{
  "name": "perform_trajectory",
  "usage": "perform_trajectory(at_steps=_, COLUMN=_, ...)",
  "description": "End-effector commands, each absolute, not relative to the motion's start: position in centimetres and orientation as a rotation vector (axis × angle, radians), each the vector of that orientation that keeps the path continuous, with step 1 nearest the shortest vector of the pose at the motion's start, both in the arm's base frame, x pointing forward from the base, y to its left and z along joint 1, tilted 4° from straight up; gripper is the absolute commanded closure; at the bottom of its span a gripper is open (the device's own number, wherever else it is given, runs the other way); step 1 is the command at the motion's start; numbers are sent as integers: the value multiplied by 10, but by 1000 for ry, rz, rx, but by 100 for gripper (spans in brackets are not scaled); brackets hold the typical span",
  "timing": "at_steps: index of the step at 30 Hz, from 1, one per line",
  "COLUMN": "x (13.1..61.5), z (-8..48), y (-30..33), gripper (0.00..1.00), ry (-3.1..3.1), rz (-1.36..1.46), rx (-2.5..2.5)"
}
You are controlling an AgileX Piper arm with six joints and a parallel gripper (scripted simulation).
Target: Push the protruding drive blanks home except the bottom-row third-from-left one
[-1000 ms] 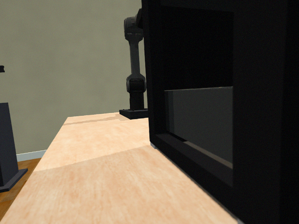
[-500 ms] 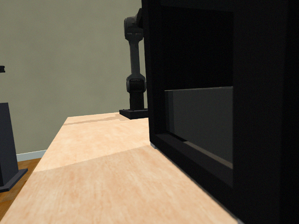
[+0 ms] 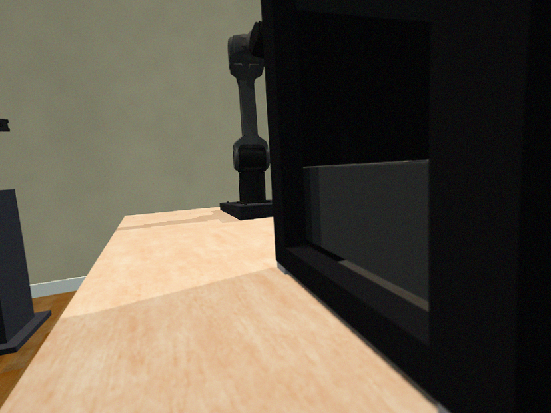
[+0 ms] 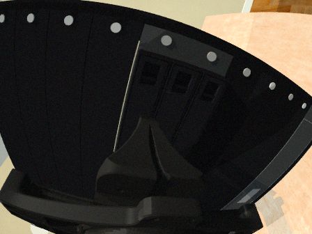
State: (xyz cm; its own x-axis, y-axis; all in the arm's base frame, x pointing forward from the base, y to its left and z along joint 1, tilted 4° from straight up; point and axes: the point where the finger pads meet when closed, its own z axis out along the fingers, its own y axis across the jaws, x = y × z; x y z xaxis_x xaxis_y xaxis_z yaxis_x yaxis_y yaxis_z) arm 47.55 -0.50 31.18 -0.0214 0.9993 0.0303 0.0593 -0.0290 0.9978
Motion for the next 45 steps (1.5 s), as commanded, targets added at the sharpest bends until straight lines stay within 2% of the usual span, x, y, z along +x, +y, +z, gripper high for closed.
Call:
perform_trajectory(at_steps=1, x=457, z=314, y=-6, gripper=100, ry=1253, rz=1221, rx=1262)
perform_trajectory(at_steps=8, x=402, z=317, y=-7, gripper=100, ry=1253, rz=1221, rx=1262)
perform_trajectory(at_steps=13, x=391, z=318, y=-7, gripper=100, ry=1253, rz=1221, rx=1262)
perform_trajectory(at_steps=45, x=390, z=318, y=-7, gripper=100, ry=1253, rz=1221, rx=1262)
